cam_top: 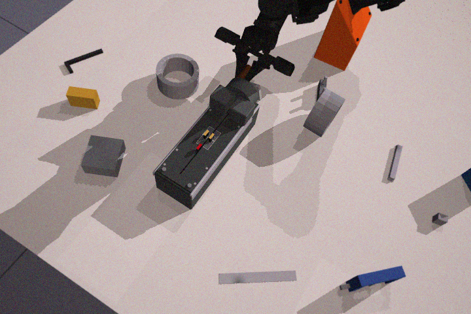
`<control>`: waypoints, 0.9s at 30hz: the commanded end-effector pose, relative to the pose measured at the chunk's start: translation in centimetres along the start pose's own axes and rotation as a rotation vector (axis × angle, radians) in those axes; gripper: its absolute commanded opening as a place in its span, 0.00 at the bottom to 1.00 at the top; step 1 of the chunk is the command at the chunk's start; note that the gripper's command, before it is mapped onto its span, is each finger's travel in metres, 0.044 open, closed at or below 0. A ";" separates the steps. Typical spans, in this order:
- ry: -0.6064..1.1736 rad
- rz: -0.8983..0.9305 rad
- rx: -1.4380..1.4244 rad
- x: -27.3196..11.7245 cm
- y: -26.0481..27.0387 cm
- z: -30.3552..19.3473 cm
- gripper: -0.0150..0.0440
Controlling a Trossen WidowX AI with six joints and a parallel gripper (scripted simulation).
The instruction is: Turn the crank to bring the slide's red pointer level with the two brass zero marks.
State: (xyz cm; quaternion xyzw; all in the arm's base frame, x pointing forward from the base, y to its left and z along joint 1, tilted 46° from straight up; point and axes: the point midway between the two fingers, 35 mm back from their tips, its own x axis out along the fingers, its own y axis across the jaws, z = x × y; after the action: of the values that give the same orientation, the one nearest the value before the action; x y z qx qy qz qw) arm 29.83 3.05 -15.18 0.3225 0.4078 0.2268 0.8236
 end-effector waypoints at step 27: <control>0.011 -0.005 0.005 1.7 2.5 -1.7 0.25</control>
State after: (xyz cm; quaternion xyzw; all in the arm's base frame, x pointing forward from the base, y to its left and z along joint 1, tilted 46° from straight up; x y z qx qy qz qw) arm 29.28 5.54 -15.34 0.3236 0.4118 0.2156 0.8241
